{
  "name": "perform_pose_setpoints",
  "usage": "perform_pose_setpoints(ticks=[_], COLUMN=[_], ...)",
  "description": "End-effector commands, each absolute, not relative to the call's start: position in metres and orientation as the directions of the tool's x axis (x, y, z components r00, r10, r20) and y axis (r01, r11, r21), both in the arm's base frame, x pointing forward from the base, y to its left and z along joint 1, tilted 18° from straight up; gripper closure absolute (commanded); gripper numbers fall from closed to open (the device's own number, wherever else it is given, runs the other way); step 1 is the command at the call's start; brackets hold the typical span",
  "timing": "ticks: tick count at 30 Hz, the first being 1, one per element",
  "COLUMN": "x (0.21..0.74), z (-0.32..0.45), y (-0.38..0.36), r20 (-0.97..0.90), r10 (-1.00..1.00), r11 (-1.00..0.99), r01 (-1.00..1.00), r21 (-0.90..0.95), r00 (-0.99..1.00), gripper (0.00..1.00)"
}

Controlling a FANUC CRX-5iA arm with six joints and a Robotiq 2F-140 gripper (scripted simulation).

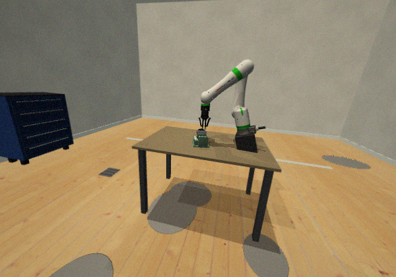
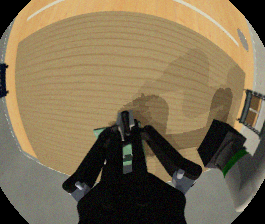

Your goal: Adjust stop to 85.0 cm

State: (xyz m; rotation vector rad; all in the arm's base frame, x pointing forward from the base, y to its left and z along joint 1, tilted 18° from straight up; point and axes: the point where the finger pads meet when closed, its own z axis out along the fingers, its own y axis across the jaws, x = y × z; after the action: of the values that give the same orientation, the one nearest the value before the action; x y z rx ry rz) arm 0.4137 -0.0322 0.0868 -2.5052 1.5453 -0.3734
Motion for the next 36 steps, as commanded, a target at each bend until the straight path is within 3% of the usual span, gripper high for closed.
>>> perform_pose_setpoints(ticks=[1, 36], x=[0.414, 0.463], z=[0.095, 0.110], y=[-0.031, -0.005], r20=[0.121, 0.121], r10=[-0.895, -0.895], r11=[-0.446, -0.446], r01=[-0.851, -0.851], r21=[-0.277, -0.277], r00=[0.430, 0.430], gripper=[0.96, 0.96])
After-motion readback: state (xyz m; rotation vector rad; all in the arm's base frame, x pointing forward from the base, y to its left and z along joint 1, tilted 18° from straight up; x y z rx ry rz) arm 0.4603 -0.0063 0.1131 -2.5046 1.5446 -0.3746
